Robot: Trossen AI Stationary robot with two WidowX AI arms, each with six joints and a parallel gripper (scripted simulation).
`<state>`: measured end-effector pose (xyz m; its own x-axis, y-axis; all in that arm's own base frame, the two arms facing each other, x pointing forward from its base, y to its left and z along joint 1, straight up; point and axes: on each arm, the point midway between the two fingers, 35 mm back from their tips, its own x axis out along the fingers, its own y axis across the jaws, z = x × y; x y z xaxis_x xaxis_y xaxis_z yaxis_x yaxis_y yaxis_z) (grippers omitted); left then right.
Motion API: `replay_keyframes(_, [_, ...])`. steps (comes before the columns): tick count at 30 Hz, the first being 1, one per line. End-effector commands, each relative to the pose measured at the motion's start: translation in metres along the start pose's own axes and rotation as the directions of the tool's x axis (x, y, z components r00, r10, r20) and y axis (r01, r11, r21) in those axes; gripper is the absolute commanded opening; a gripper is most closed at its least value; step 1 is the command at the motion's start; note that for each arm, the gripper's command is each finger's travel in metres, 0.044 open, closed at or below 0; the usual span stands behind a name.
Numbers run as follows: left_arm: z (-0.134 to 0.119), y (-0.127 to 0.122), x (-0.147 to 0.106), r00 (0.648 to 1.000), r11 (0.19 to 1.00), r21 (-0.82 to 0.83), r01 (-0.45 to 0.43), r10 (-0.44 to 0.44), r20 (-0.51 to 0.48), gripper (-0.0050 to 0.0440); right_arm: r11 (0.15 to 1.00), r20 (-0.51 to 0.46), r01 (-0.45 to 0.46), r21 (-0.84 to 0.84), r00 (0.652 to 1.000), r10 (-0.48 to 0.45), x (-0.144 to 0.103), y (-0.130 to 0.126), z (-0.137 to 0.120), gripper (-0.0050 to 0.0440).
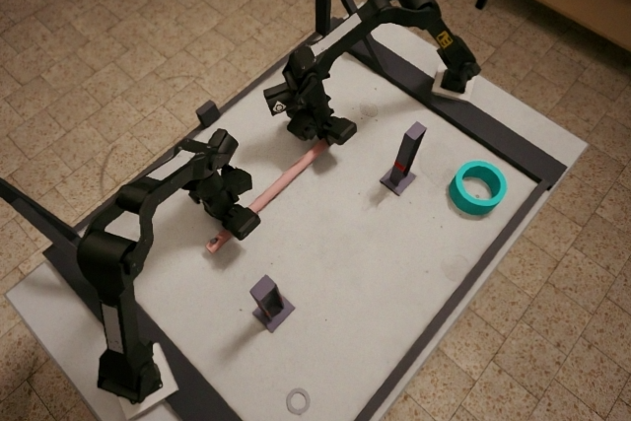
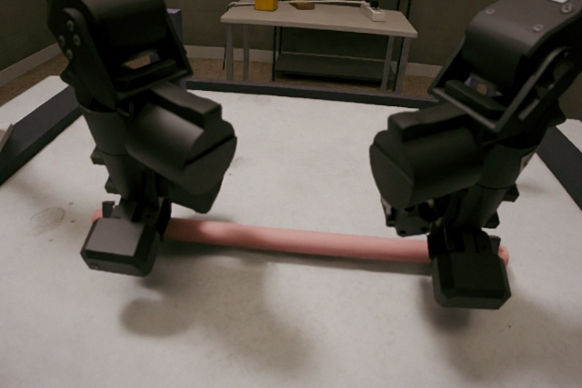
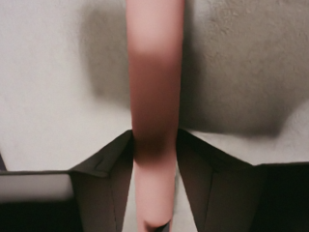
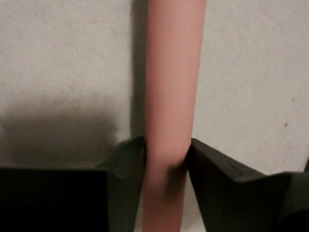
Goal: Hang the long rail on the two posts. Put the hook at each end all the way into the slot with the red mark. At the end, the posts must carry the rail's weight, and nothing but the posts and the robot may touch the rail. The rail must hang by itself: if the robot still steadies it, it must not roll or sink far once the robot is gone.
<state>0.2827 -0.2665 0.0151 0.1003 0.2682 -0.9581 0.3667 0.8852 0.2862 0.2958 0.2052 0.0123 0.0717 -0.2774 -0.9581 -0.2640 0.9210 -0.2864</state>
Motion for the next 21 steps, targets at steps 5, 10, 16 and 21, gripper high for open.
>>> replay_keyframes(5, [0.002,0.001,-0.021,0.999,1.000,-0.009,0.023,-0.023,0.038,-0.0050,1.000,0.031,-0.017,0.007,0.999,0.017,-0.016,-0.002,0.003,-0.0050])
replay_keyframes(10, [0.002,0.003,-0.026,0.999,1.000,-0.009,0.023,-0.023,0.038,-0.0050,1.000,0.031,-0.017,0.007,0.999,0.017,-0.022,-0.004,0.003,-0.0050])
replay_keyframes(16, [0.001,0.008,-0.046,0.999,1.000,-0.009,0.023,-0.023,0.038,-0.0050,1.000,0.031,-0.017,0.007,0.999,0.017,-0.046,-0.011,0.003,-0.0050])
replay_keyframes(21, [0.001,0.012,-0.058,0.999,1.000,-0.009,0.023,-0.023,0.038,-0.0050,1.000,0.031,-0.017,0.007,0.999,0.017,-0.054,-0.013,0.002,-0.0050])
